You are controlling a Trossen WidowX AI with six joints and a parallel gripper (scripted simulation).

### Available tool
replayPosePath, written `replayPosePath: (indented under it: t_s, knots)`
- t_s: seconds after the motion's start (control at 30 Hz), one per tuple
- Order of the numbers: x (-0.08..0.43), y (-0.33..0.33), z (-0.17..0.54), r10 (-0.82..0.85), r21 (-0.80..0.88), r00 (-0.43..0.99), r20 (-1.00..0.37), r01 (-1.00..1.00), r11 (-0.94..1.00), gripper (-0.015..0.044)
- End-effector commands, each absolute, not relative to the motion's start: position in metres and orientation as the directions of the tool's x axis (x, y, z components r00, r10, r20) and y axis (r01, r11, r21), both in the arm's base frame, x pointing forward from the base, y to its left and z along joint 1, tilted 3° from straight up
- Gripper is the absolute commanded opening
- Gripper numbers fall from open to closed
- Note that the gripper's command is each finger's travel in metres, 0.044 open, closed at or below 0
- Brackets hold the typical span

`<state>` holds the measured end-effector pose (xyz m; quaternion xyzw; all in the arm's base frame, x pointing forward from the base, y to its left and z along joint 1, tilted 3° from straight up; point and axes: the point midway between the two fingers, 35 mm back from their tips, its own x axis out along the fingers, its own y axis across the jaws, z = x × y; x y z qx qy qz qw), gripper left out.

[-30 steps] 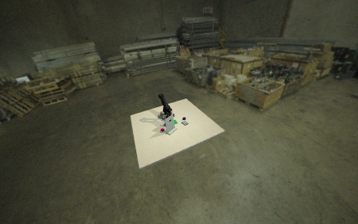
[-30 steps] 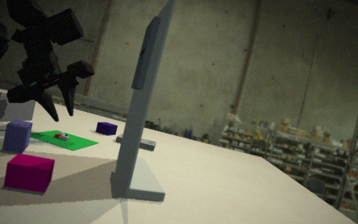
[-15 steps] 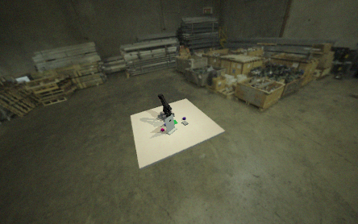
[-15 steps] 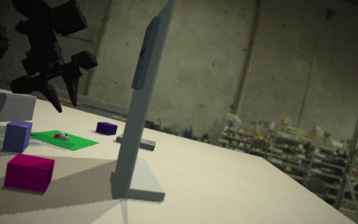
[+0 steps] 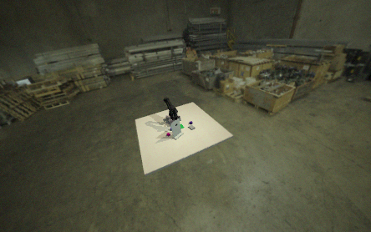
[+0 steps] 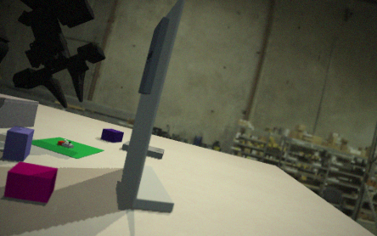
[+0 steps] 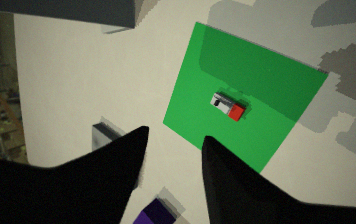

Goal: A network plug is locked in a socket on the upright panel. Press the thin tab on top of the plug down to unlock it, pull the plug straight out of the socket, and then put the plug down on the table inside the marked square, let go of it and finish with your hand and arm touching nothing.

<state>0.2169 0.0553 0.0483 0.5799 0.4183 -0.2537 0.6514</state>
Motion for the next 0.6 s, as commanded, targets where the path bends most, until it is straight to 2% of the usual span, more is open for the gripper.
replayPosePath:
  t_s: [0.0, 0.57]
  knots:
    - [0.217, 0.056, 0.057, 0.16, 0.548, 0.525, -0.836, 0.812, 0.201, 0.0156]
    - [0.21, 0.053, 0.084, 0.159, 0.548, 0.525, -0.836, 0.812, 0.201, 0.0156]
